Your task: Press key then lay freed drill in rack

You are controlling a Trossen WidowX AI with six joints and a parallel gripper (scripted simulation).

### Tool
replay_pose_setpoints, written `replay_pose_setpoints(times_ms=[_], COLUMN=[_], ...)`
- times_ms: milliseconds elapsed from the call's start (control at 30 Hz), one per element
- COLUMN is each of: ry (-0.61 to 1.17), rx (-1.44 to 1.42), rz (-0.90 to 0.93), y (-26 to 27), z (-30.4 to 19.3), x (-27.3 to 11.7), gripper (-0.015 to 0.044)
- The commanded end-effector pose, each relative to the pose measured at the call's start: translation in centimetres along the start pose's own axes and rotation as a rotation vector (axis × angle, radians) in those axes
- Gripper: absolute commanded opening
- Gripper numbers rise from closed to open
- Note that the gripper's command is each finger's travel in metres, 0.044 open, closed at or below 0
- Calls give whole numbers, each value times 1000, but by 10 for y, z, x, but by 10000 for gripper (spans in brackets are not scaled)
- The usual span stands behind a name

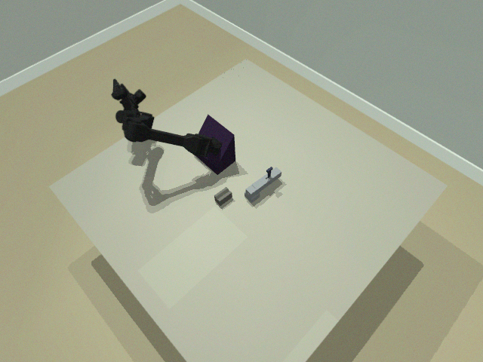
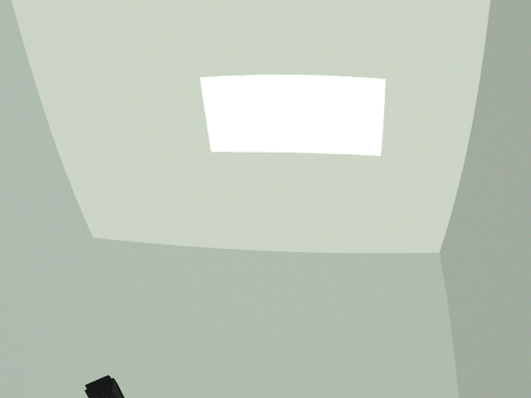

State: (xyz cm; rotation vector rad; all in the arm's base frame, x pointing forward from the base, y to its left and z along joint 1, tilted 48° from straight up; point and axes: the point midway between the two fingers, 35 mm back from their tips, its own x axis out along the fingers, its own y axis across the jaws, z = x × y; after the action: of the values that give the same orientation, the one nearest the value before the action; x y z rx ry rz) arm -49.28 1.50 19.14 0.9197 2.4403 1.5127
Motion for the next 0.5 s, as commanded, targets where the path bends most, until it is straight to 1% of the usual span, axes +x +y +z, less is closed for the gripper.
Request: replay_pose_setpoints(times_ms=[0, 300, 467], ry=[0, 5, 56], rx=[0, -3, -36], rz=[0, -9, -85], y=[0, -3, -29], z=[0, -3, -29], x=[0, -2, -26], gripper=[374, 138, 6])
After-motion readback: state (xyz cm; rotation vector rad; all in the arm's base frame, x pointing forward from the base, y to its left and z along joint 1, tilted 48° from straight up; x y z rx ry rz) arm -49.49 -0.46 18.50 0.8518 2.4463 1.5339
